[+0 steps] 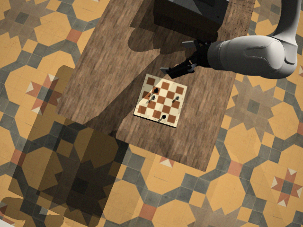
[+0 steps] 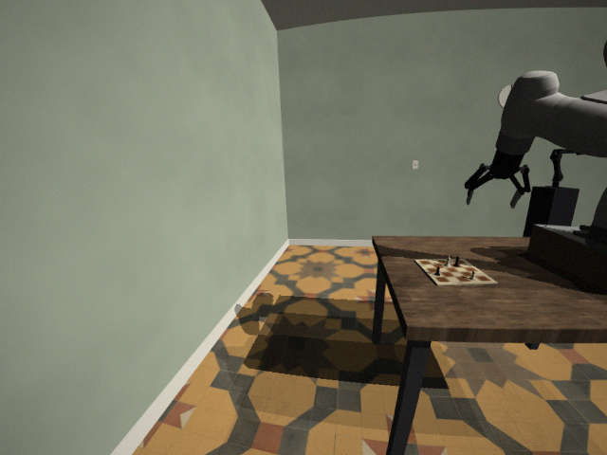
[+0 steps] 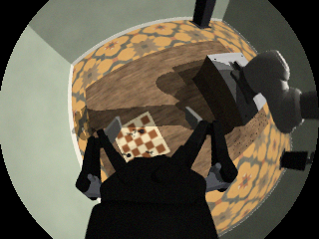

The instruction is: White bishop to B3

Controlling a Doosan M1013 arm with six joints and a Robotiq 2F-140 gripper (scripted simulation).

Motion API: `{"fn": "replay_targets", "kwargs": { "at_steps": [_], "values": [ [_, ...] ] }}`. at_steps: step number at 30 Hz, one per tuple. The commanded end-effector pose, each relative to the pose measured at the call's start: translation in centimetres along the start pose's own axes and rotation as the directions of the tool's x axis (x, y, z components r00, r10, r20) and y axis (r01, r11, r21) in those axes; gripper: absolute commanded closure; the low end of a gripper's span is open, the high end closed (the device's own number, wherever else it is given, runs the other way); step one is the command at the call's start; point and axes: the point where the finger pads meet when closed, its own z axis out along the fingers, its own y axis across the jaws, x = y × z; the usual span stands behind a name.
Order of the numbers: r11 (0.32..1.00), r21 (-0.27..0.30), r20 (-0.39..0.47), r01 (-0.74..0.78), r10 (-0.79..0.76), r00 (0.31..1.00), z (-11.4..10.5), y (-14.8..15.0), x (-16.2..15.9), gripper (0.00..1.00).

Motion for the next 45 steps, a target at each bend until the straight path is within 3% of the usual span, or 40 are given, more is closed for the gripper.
{"fn": "replay_targets", "kwargs": {
  "at_steps": [1,2,3,6,8,10,11,12,13,16,18,21,28,45],
  "values": [
    [0.999,0.015,-0.106,0.037,-0.035,0.994,1.0,-3.7,-5.6,0.00],
    [0.999,0.015,-0.106,0.037,-0.035,0.994,1.0,-3.7,-5.6,0.00],
    [0.998,0.027,-0.145,0.053,-0.049,0.988,1.4,-4.8,-8.0,0.00],
    [0.998,0.027,-0.145,0.053,-0.049,0.988,1.5,-4.9,-8.1,0.00],
    [0.995,0.055,-0.216,0.086,-0.072,0.974,2.6,-6.7,-13.1,0.00],
    [0.995,0.055,-0.216,0.086,-0.072,0.974,2.6,-6.7,-13.1,0.00],
    [0.992,0.070,-0.249,0.102,-0.081,0.965,3.1,-7.3,-15.5,0.00],
    [0.992,0.070,-0.249,0.102,-0.081,0.965,3.1,-7.3,-15.5,0.00],
    [0.990,0.084,-0.278,0.117,-0.089,0.956,3.7,-7.9,-17.8,0.00],
    [0.986,0.099,-0.305,0.131,-0.095,0.948,4.3,-8.3,-19.9,0.00],
    [0.980,0.125,-0.349,0.156,-0.103,0.931,5.5,-8.8,-23.6,0.00],
    [0.974,0.145,-0.380,0.175,-0.108,0.919,6.4,-9.0,-26.3,0.00],
    [0.966,0.168,-0.412,0.195,-0.111,0.905,7.4,-9.1,-29.2,0.00],
    [0.966,0.168,-0.412,0.196,-0.111,0.904,7.4,-9.1,-29.2,0.00]
  ]
}}
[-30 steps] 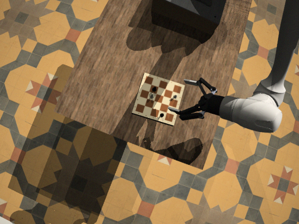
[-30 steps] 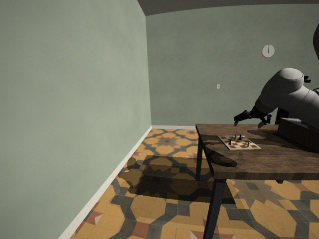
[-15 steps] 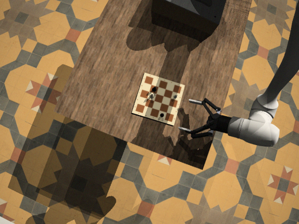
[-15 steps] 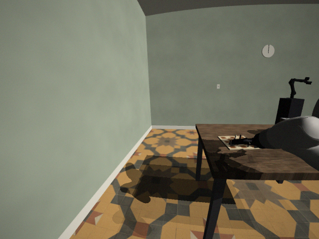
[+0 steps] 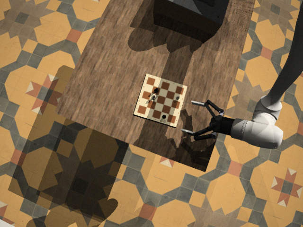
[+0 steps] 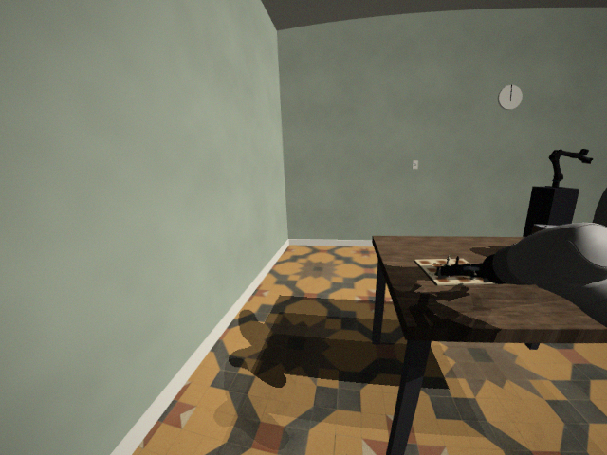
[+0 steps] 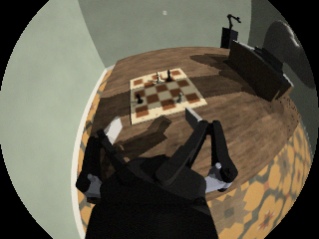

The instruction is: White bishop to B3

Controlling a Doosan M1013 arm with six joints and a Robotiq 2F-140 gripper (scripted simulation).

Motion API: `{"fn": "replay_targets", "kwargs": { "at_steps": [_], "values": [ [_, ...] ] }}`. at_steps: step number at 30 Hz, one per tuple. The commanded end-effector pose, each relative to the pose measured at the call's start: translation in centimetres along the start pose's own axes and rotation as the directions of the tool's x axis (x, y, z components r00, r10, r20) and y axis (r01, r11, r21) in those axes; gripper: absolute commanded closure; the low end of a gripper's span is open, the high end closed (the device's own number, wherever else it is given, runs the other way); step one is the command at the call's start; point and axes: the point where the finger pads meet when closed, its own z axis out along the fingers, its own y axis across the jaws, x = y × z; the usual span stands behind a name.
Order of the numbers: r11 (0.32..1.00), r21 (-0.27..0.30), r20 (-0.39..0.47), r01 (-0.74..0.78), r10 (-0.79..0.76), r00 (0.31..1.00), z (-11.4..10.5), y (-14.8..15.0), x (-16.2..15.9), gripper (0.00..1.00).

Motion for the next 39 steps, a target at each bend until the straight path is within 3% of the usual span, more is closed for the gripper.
{"fn": "replay_targets", "kwargs": {
  "at_steps": [1,32,39],
  "values": [
    [1.000,0.000,0.000,0.000,0.000,1.000,0.0,0.0,0.0,0.00],
    [1.000,0.000,0.000,0.000,0.000,1.000,0.0,0.0,0.0,0.00],
    [1.000,0.002,0.000,0.001,-0.001,1.000,-1.3,-0.2,2.0,0.00]
  ]
}}
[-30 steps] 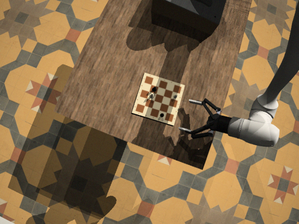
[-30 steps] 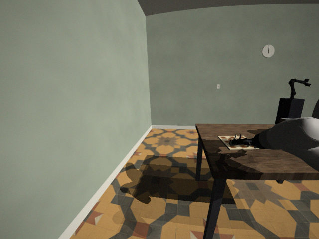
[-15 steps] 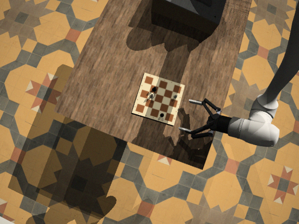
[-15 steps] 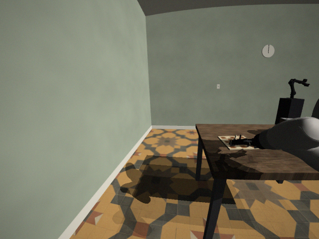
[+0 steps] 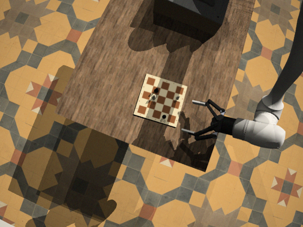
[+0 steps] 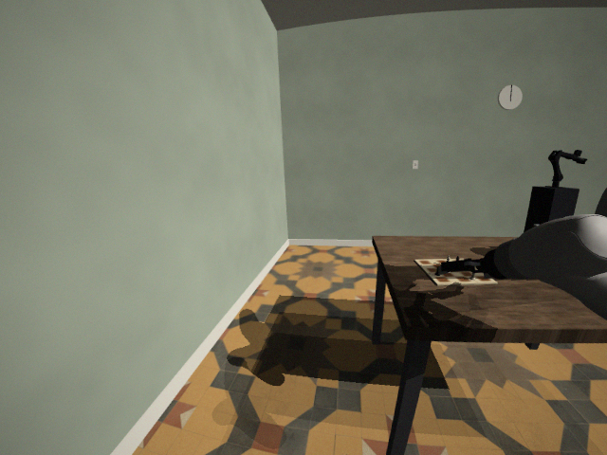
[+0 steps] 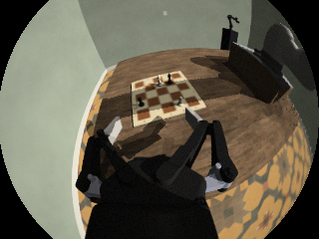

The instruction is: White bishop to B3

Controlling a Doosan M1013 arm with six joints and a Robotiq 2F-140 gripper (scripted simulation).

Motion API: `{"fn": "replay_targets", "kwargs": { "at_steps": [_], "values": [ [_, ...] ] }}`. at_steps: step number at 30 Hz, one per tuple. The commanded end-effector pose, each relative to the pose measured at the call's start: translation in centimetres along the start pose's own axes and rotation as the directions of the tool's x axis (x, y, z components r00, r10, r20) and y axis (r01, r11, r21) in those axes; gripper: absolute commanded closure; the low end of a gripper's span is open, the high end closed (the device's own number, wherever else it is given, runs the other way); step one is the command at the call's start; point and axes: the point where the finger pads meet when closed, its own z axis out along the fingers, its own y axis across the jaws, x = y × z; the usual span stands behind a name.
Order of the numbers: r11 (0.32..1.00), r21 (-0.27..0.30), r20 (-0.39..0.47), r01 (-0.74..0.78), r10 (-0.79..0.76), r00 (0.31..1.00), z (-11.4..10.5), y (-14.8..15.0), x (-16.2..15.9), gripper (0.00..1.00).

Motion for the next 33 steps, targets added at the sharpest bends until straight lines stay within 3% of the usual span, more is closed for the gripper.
{"fn": "replay_targets", "kwargs": {
  "at_steps": [1,15,19,22,24,28,29,30,33],
  "values": [
    [1.000,0.000,0.000,0.000,0.000,1.000,-0.9,-0.2,1.4,0.00],
    [1.000,0.000,0.000,0.000,0.000,1.000,-4.2,-0.7,6.3,0.00],
    [1.000,-0.006,0.006,0.002,-0.002,1.000,-4.0,-0.7,6.4,0.00],
    [0.998,-0.064,0.080,0.020,-0.015,0.997,-1.9,0.1,7.2,0.00],
    [0.998,-0.064,0.080,0.020,-0.015,0.997,-1.9,0.1,7.2,0.00],
    [0.977,-0.201,0.340,0.066,0.006,0.940,3.3,2.3,9.7,0.00],
    [0.977,-0.201,0.340,0.066,0.006,0.940,3.3,2.3,9.7,0.00],
    [0.971,-0.227,0.420,0.072,0.031,0.907,4.5,2.8,10.5,0.00],
    [0.967,-0.246,0.498,0.072,0.063,0.865,5.6,3.2,11.3,0.00]
  ]
}}
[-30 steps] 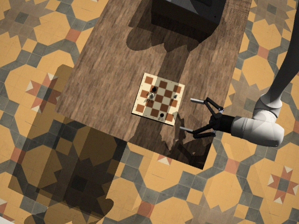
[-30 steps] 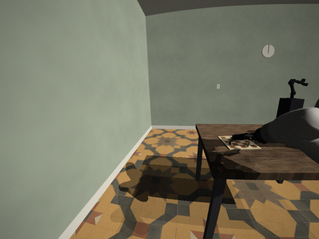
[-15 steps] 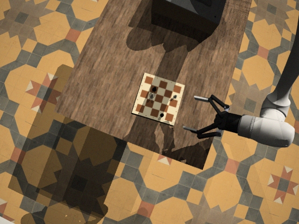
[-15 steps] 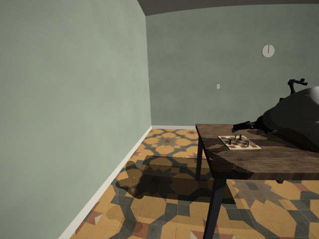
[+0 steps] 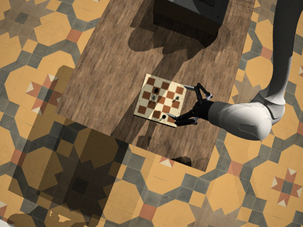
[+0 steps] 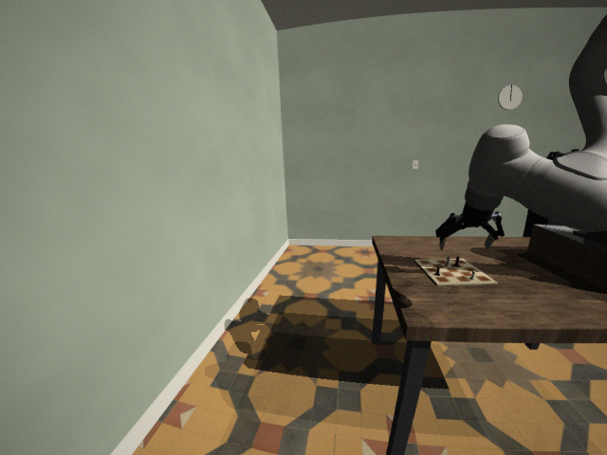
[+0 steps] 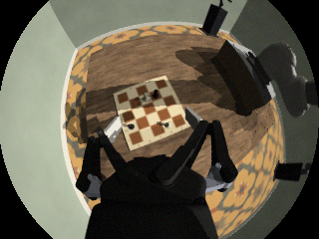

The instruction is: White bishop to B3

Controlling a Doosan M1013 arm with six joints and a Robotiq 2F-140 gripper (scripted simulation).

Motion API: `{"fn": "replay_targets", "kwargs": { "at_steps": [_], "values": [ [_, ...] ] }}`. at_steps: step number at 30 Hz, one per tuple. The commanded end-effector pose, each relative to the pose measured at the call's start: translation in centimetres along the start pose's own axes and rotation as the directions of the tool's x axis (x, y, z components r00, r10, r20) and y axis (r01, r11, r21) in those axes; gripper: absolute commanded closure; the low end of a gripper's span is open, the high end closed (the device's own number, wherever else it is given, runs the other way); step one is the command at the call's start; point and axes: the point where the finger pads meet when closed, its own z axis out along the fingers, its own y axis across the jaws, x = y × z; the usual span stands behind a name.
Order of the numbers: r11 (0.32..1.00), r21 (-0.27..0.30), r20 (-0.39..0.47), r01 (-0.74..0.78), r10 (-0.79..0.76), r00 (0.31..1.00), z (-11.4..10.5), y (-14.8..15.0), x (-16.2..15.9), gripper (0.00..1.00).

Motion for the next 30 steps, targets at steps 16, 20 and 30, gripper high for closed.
{"fn": "replay_targets", "kwargs": {
  "at_steps": [16,20,30],
  "values": [
    [0.987,-0.018,0.590,-0.158,0.138,0.795,3.0,-1.2,10.6,0.00],
    [0.987,-0.018,0.591,-0.159,0.139,0.795,3.0,-1.2,10.6,0.00],
    [0.987,-0.018,0.591,-0.159,0.139,0.795,3.0,-1.2,10.6,0.00]
  ]
}}
